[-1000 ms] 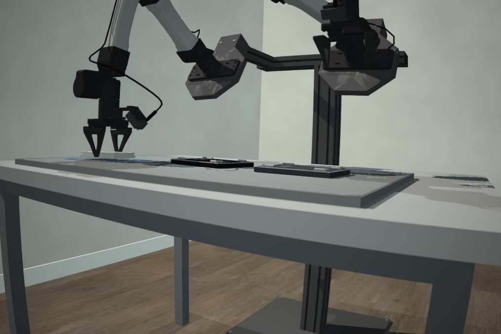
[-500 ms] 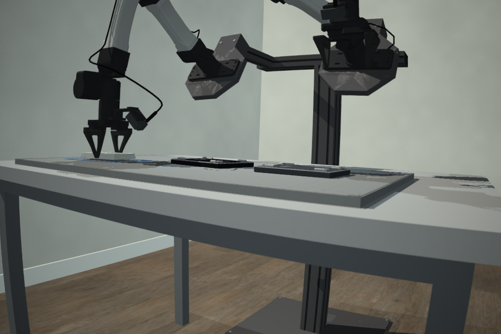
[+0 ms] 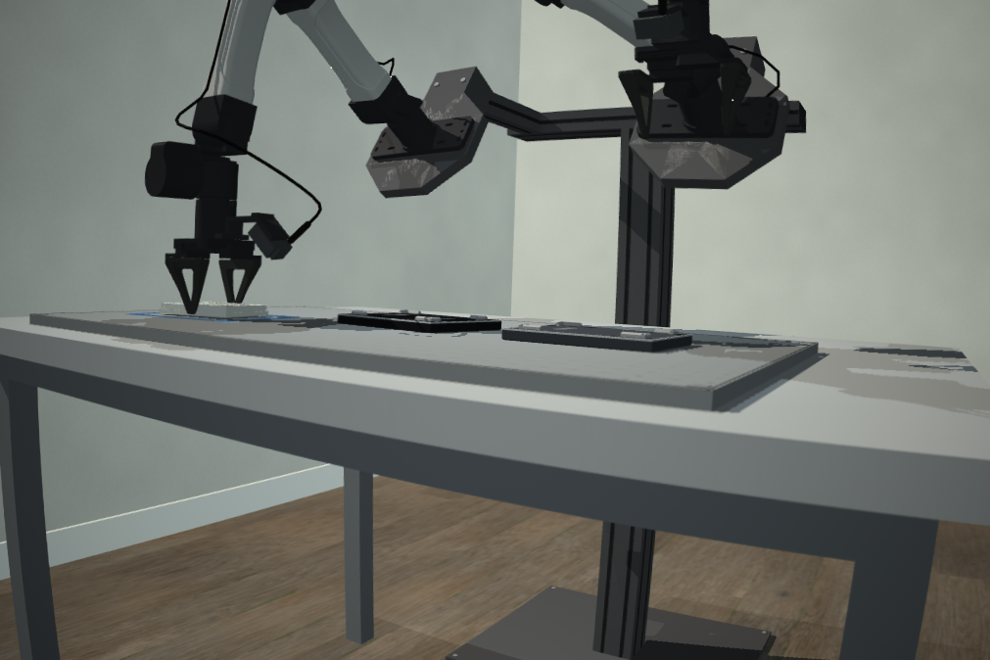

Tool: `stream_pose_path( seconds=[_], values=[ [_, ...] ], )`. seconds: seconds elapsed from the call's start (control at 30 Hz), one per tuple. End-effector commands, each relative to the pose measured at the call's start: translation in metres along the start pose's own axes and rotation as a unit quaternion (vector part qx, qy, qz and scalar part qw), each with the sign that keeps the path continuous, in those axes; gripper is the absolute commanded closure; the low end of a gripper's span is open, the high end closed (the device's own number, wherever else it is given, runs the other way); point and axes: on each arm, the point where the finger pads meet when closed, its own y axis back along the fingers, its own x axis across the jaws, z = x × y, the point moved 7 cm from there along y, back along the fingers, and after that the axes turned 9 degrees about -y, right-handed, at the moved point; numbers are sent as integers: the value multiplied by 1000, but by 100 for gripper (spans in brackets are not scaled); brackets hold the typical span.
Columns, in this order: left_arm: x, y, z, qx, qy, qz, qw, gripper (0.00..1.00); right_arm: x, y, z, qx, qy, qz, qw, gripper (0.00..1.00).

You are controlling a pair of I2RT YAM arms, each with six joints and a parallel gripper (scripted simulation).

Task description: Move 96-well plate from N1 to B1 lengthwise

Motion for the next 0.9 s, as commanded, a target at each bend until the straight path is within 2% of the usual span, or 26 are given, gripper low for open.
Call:
stream_pose_path(
  seconds=[0.0, 0.27, 0.3, 0.4, 0.43, 0.87],
  values=[
    [0, 1, 2, -4, -5, -2, 1000, 0, -4, -5, 0, 3, -3, -6, 1000, 100],
    [0, 1, 2, -4, -5, -2, 1000, 0, -2, -8, 0, 2, -3, -2, 1000, 100],
    [0, 1, 2, -4, -5, -2, 1000, 0, -4, 0, 0, 1, -1, -6, 1000, 100],
    [0, 1, 2, -4, -5, -2, 1000, 0, -4, 0, 0, 1, -1, -6, 1000, 100],
    [0, 1, 2, -4, -5, -2, 1000, 0, -4, 0, 0, 1, -1, -6, 1000, 0],
    [0, 1, 2, -4, -5, -2, 1000, 0, -4, 0, 0, 1, -1, -6, 1000, 0]
  ],
)
